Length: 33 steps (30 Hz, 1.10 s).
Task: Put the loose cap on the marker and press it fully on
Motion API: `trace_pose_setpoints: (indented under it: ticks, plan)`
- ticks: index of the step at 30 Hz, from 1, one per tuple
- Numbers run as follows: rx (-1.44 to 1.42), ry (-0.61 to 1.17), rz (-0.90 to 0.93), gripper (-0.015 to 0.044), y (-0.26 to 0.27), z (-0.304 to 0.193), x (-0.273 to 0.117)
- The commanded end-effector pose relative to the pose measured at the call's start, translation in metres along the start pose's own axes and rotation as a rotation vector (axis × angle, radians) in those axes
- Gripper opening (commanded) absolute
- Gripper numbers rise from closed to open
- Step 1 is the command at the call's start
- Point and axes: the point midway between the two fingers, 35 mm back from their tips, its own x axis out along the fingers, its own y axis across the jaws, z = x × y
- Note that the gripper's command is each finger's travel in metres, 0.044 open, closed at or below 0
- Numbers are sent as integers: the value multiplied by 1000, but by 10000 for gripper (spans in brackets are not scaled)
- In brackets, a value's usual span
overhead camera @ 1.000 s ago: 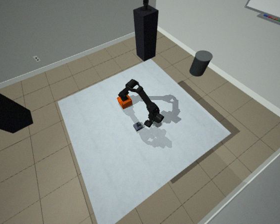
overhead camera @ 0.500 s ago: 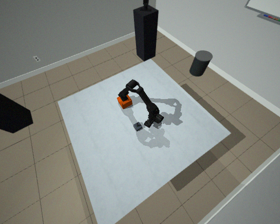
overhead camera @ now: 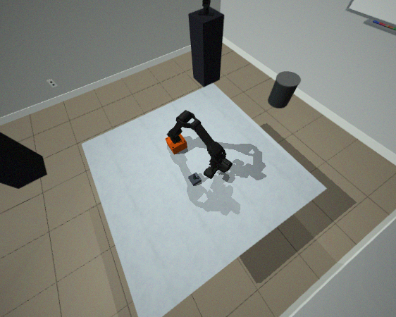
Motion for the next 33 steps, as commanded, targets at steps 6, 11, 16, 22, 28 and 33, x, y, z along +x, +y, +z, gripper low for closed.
trace_pose_setpoints:
  ticks: [6,11,16,22,28,33]
  plan:
    - [-1,-11,1,0,0,0,-25]
    - [-1,-10,-1,0,-17,-8,-32]
    - [-1,-10,-3,0,-36,-19,-40]
    - [-1,-8,-5,0,-57,-33,-50]
    - [-1,-7,-7,0,-77,-49,-59]
    - [-1,-6,-8,0,-92,-63,-67]
